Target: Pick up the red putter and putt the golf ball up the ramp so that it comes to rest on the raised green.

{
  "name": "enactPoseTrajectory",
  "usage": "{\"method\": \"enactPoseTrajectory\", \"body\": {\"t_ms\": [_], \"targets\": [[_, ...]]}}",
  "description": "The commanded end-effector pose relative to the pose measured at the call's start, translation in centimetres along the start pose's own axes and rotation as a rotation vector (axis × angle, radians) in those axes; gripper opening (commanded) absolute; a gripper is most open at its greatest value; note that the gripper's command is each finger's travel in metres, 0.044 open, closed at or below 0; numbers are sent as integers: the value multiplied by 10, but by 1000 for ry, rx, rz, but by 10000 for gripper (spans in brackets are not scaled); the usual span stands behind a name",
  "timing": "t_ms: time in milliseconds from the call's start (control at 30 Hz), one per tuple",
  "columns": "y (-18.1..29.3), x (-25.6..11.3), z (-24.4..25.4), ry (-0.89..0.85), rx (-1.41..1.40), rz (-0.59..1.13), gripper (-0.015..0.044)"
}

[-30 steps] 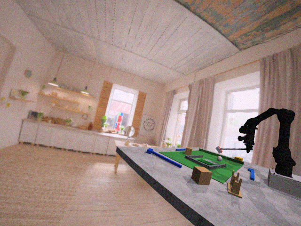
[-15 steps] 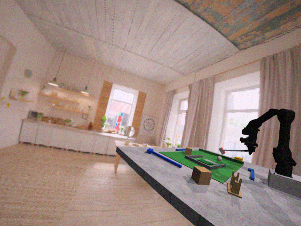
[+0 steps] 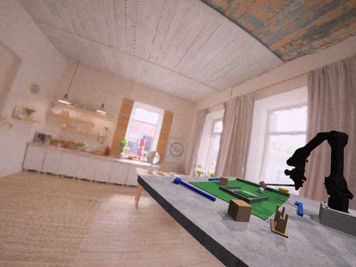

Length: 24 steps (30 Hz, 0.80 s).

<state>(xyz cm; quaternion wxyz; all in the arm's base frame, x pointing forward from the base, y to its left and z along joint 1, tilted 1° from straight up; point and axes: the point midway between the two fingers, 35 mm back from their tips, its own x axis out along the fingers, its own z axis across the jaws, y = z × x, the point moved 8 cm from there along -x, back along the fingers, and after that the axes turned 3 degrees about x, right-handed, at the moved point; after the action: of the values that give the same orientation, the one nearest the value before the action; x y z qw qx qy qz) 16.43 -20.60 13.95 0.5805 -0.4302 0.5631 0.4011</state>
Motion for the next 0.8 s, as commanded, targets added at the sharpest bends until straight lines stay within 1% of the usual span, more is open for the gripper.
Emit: {"method": "enactPoseTrajectory", "body": {"t_ms": [0,333,767], "targets": [[0,7,0,-3,3,1,0],[1,22,1,-3,3,1,0],[0,19,-5,-1,1,2,0]]}}
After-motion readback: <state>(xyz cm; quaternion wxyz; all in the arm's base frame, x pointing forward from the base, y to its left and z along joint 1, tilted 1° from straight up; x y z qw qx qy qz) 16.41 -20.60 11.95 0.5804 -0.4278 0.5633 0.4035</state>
